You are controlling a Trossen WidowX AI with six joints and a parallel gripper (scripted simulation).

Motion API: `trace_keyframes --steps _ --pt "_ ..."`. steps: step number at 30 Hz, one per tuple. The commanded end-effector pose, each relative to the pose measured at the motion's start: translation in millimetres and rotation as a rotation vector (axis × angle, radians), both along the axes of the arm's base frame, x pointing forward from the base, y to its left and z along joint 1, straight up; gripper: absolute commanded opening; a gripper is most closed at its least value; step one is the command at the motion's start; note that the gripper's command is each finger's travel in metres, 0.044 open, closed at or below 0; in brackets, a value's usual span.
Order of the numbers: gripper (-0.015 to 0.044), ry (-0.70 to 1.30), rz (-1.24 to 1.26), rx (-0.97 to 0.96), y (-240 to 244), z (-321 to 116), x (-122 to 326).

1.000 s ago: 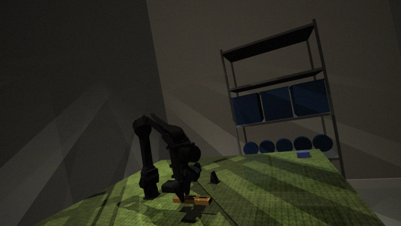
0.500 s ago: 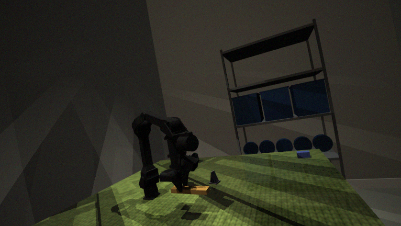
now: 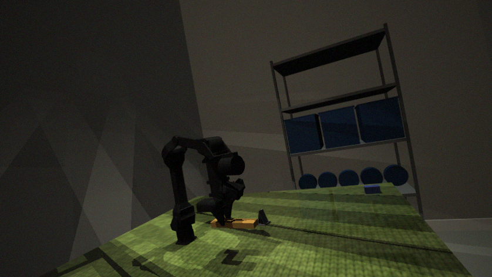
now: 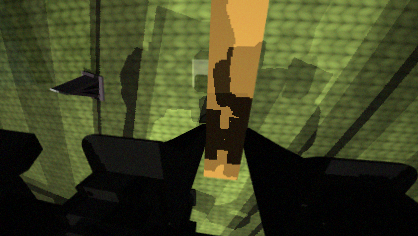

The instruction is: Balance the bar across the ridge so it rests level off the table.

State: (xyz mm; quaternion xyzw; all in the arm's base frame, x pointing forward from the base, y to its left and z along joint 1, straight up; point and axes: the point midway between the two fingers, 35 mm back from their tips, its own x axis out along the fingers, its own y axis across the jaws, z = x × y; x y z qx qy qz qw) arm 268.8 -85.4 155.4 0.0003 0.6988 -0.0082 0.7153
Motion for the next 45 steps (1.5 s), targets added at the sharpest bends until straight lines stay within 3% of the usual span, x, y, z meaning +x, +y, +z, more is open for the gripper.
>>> trace_keyframes --steps 1,45 --pt "0.0000 -0.004 -0.013 0.005 15 2 6" --pt "0.0000 -0.005 -0.156 0.024 179 4 16"
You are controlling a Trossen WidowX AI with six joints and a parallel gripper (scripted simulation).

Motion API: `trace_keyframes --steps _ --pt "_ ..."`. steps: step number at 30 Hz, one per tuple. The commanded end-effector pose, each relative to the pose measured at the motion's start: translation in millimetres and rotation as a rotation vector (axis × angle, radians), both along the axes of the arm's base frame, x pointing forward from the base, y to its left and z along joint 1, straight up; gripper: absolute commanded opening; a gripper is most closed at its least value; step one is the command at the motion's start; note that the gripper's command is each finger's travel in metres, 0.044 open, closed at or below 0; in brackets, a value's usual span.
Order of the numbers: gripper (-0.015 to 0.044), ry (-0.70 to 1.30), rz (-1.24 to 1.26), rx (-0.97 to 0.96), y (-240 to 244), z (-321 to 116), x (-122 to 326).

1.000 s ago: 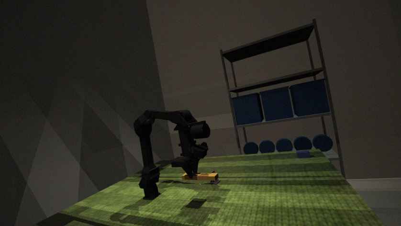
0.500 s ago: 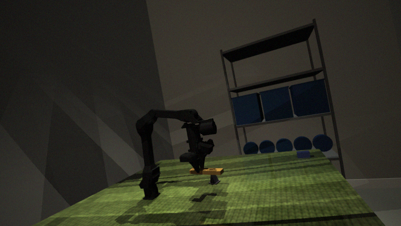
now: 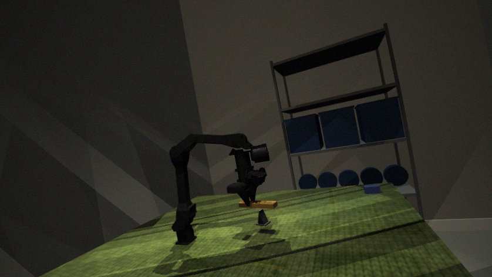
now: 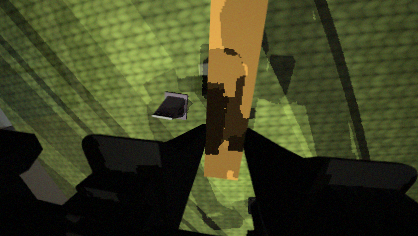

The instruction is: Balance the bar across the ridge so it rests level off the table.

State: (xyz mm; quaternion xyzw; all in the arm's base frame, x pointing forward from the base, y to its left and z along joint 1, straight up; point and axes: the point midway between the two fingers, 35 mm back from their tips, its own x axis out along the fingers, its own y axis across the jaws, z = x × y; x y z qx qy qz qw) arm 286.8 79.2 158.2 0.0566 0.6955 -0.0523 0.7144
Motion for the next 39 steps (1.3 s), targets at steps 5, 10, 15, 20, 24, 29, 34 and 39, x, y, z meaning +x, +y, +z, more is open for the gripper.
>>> trace_keyframes --steps 5,10,15,20,24,29,34,39 --pt "0.0000 0.000 -0.030 0.008 33 1 -7" --pt "0.0000 0.001 -0.045 0.010 51 1 -13" --pt "0.0000 0.002 -0.061 0.012 69 1 -19" --pt "0.0000 0.003 -0.076 0.014 87 2 -27" --pt "0.0000 0.003 -0.083 0.015 96 2 -32" --pt "0.0000 0.003 -0.084 0.015 96 -1 -31" --pt "0.0000 0.003 -0.084 0.015 98 -9 -31" --pt "0.0000 0.003 -0.084 0.015 98 -17 -31"
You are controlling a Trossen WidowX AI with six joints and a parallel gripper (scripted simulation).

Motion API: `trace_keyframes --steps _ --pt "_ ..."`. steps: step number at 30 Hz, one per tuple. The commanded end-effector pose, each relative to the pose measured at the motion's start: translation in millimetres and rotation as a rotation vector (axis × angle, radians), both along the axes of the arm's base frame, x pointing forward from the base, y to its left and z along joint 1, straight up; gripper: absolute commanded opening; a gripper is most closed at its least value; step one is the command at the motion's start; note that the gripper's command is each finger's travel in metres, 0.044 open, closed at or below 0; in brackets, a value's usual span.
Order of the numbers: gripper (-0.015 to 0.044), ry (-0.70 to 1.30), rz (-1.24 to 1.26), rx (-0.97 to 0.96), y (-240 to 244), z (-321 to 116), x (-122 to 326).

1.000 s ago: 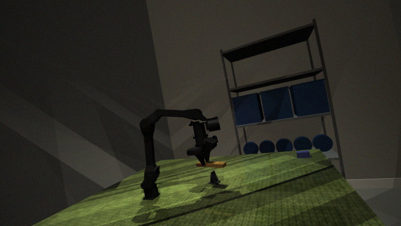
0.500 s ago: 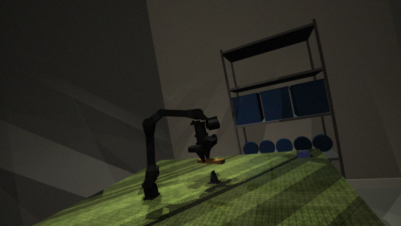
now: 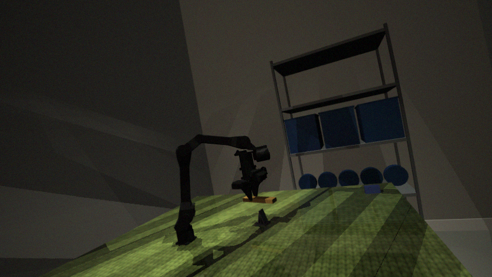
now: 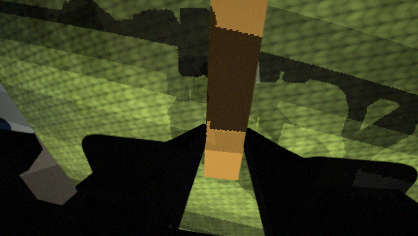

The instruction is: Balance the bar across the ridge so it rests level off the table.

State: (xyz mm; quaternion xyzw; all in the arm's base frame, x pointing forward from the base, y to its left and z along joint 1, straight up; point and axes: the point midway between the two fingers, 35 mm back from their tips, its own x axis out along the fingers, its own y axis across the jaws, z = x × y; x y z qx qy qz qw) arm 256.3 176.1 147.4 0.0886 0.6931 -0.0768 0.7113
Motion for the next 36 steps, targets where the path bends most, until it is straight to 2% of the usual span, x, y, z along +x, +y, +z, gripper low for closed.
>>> trace_keyframes --steps 1,16,36 --pt "0.0000 0.003 -0.003 0.004 1 -8 0" --pt "0.0000 0.003 -0.003 0.004 0 -31 0" --pt "0.0000 0.003 -0.003 0.004 0 -31 0"
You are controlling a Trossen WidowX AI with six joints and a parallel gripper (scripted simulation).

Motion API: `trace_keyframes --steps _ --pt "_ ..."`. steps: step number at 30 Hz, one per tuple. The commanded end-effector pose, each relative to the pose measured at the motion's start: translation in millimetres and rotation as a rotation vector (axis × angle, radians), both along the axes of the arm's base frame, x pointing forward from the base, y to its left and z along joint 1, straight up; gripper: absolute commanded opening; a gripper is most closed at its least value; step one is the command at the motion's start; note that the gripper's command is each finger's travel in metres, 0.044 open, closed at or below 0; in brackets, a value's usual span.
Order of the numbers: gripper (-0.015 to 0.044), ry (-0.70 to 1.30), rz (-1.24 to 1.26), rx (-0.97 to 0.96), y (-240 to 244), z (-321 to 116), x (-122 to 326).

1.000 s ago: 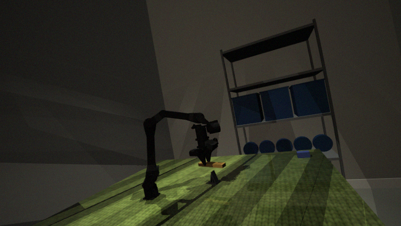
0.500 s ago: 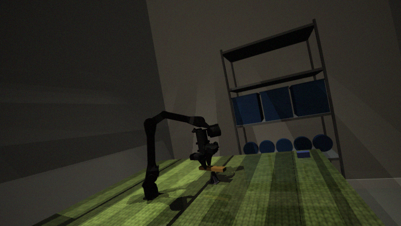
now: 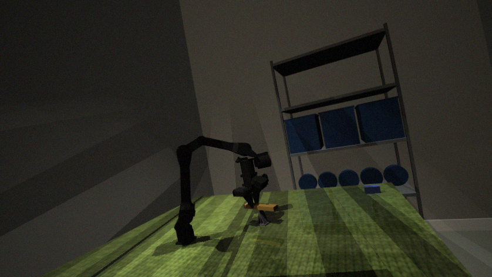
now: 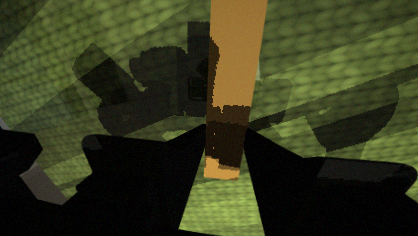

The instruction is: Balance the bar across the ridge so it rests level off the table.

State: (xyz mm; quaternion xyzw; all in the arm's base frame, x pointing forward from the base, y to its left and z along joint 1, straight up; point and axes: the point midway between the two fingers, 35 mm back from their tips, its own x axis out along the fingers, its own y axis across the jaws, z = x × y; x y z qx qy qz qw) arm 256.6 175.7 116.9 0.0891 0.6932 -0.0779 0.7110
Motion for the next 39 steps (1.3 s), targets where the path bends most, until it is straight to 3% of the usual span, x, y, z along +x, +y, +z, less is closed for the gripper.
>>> trace_keyframes --steps 1,39 --pt "0.0000 0.002 -0.001 0.004 0.7 -0.5 -0.1" --pt "0.0000 0.002 -0.001 0.004 0.7 -3.7 0.0"
